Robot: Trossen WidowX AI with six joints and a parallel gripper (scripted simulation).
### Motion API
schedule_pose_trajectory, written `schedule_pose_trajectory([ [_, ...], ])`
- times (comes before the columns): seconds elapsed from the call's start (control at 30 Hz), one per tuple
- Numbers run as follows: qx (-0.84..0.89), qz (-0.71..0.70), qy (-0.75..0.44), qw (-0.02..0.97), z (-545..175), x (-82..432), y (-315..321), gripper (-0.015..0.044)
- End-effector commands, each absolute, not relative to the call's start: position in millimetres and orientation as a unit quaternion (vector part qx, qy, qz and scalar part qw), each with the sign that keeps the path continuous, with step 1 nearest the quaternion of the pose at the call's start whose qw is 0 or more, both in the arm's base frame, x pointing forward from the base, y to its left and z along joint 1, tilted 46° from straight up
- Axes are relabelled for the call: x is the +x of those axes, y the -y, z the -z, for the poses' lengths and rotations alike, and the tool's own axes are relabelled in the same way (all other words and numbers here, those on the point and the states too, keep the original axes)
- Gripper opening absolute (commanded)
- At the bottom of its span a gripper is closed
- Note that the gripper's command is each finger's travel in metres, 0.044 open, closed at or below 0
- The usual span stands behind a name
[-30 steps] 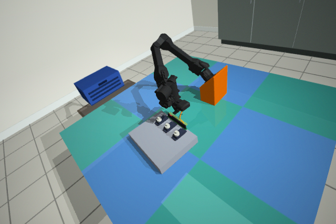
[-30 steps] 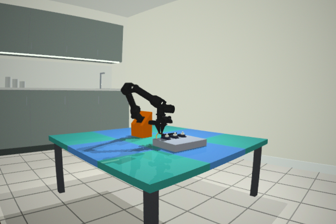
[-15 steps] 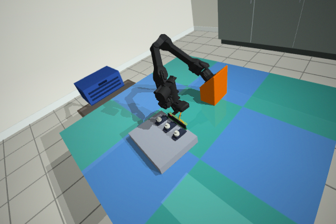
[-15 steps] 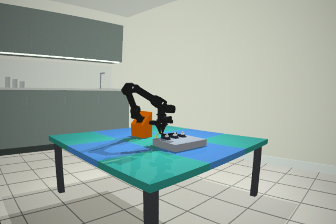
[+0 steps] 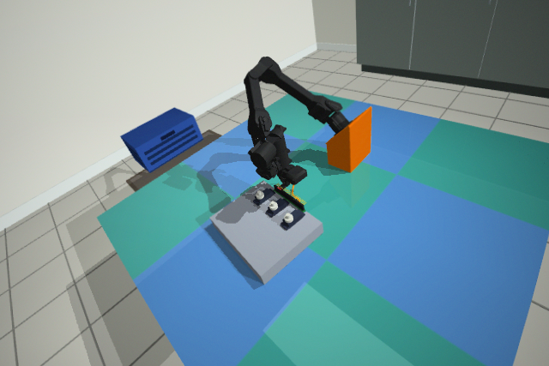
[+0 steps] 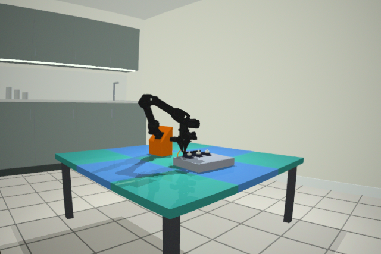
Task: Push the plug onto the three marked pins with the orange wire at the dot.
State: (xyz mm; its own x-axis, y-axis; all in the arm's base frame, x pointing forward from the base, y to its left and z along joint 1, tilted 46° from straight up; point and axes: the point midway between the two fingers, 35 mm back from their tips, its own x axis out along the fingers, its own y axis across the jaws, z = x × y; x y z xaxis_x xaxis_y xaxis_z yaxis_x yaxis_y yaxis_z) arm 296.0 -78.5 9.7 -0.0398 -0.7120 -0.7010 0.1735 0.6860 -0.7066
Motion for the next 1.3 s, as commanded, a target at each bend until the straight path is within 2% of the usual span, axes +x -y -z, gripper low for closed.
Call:
schedule_pose_trajectory([
  [0.0,-0.213,0.335,-0.637,0.661,-11,300,79,0.0],
  [0.1,-0.212,0.335,-0.637,0.661,-11,302,79,0.0],
  [0.4,-0.212,0.335,-0.637,0.661,-10,299,77,0.0236],
  [0.67,-0.212,0.335,-0.638,0.661,-50,302,36,0.044],
  [1.27,-0.212,0.335,-0.638,0.661,-50,302,36,0.044],
])
